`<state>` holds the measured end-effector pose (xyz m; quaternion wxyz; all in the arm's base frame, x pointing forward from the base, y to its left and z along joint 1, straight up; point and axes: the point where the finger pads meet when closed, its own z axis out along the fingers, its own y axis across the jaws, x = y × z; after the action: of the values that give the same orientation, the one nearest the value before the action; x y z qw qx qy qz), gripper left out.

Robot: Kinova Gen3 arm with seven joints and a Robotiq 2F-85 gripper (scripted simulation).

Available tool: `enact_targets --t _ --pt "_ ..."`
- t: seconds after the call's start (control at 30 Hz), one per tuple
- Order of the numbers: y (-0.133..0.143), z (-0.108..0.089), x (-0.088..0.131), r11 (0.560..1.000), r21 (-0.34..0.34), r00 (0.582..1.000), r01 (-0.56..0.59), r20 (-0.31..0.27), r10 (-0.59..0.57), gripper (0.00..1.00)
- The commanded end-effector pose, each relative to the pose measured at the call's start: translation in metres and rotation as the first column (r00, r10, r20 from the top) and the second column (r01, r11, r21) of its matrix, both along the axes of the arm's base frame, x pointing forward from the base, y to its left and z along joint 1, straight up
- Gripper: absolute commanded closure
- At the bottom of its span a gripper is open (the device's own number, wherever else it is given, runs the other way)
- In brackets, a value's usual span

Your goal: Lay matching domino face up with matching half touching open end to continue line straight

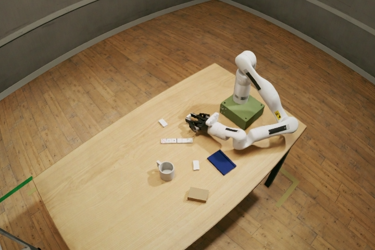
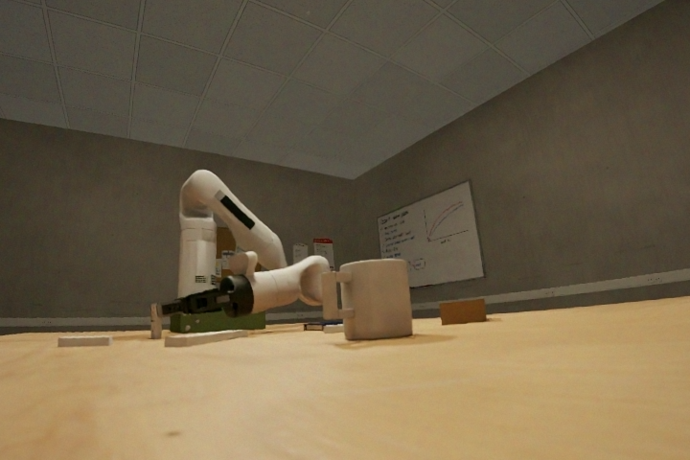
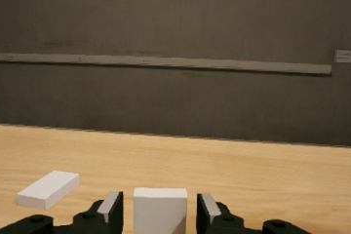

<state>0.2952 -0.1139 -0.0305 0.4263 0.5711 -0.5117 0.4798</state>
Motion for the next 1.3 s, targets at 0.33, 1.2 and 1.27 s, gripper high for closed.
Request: enact_targets --t 0.33,1.2,1.27 --pt "0.000 0.000 0.000 1.000 0.000 1.000 0.000 0.001 0.000 0.51" --pt "0.044 0.038 -0.005 1.000 0.000 1.000 0.000 0.001 0.000 0.51" --pt "0.050 0.043 -0.006 1.000 0.000 1.000 0.000 0.001 0.000 0.51"
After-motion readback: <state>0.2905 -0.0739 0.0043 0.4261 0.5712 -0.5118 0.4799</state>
